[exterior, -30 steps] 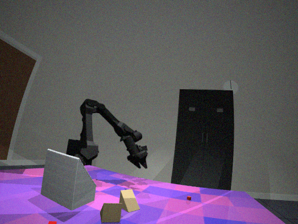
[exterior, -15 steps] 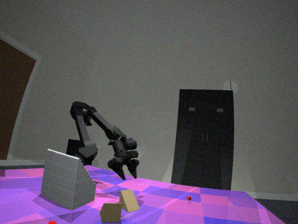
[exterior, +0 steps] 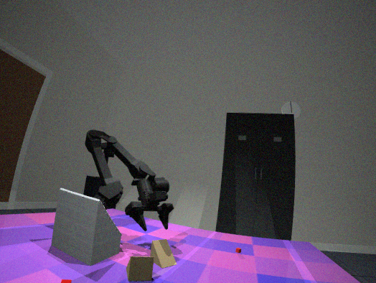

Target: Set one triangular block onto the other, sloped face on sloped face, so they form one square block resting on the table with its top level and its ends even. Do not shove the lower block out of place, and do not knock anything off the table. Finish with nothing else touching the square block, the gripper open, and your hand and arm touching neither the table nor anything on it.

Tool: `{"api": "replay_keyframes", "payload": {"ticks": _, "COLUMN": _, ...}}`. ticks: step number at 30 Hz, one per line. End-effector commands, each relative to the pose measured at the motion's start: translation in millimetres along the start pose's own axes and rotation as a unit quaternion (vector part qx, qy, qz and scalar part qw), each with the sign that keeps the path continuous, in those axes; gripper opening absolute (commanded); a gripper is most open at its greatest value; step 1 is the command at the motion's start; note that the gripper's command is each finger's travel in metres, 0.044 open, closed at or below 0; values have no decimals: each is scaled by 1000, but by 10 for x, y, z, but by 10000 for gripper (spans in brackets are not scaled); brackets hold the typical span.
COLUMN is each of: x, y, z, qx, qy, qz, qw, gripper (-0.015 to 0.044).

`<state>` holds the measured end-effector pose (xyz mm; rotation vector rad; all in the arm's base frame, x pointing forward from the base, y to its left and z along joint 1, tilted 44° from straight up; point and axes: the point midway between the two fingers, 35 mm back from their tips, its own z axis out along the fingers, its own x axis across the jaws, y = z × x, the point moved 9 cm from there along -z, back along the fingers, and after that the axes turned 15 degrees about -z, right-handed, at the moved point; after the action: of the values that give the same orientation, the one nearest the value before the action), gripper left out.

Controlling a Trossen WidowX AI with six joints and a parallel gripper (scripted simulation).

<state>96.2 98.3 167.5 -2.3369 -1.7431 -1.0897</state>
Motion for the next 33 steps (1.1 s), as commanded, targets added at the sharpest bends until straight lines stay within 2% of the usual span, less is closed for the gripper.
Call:
{"api": "replay_keyframes", "payload": {"ticks": 1, "x": -5, "y": -2, "z": 67, "qx": -1, "qy": -5, "qz": 5, "qw": 1000, "gripper": 440}}
{"api": "replay_keyframes", "payload": {"ticks": 33, "x": 35, "y": 14, "z": 585, "qx": -1, "qy": -5, "qz": 4, "qw": 1000, "gripper": 440}}
